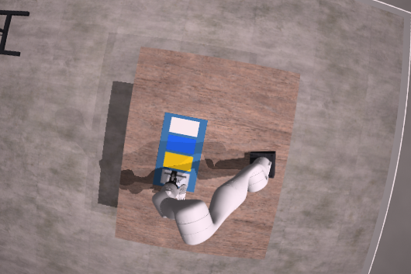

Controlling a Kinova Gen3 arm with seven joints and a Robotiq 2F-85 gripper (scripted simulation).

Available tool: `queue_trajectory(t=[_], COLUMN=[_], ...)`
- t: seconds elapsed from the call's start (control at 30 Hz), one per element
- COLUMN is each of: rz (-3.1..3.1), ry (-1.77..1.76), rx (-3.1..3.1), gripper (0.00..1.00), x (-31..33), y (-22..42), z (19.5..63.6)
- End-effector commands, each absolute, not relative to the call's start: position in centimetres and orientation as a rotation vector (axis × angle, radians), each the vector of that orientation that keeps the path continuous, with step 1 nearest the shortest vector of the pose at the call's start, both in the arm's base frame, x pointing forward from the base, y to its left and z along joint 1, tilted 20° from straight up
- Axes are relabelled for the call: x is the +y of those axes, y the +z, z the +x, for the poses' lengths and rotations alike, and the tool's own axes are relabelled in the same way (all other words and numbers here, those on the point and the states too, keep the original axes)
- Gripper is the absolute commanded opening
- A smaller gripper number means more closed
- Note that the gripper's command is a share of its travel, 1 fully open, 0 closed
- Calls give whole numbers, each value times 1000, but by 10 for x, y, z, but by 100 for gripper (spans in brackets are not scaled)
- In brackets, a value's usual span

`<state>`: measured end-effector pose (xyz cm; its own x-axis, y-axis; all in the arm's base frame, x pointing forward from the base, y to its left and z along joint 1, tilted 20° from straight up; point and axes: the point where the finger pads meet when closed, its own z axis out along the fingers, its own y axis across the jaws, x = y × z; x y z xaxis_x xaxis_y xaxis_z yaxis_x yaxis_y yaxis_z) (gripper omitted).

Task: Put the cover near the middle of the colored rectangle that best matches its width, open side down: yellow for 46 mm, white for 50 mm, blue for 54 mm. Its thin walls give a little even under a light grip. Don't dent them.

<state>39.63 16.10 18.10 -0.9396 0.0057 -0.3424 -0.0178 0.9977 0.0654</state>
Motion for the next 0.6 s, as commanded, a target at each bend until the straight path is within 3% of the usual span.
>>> queue_trajectory(t=[0.0,0.57], rz=[-9,-9], ry=[97,97], rx=[2789,2789], gripper=[100,100], x=[162,163], y=[171,153], z=[401,407])
